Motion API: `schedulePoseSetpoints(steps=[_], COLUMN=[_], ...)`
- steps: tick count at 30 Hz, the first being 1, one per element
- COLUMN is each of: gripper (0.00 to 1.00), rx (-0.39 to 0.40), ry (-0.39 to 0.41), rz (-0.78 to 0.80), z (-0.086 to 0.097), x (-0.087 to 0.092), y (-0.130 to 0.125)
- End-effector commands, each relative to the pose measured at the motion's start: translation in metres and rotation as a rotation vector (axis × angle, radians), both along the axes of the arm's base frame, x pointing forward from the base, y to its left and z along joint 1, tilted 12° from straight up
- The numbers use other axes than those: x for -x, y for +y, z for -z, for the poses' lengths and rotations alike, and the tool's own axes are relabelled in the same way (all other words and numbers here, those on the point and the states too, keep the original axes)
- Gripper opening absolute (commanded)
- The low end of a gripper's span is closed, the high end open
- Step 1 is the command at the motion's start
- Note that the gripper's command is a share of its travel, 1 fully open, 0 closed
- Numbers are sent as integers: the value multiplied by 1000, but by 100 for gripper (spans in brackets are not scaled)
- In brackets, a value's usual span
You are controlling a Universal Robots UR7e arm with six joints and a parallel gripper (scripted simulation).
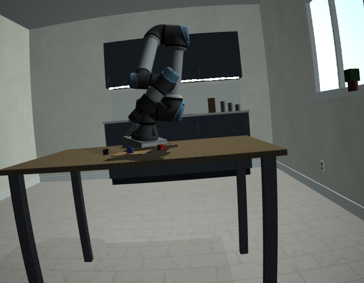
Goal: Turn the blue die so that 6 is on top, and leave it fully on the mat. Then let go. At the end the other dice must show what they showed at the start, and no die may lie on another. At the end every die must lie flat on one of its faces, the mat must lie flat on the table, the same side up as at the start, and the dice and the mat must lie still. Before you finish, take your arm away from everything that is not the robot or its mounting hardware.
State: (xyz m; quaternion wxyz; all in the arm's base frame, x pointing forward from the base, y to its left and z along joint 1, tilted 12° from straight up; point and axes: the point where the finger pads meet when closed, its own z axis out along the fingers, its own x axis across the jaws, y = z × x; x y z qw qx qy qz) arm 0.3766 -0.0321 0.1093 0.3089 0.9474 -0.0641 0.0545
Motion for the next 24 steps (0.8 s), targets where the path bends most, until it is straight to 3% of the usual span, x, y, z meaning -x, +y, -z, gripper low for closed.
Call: schedulePoseSetpoints(steps=[1, 24], gripper=[79, 79], rx=[0, 0], ry=[-1, -1], rz=[0, 0], z=[0, 24], x=[0, -4], y=[0, 4])
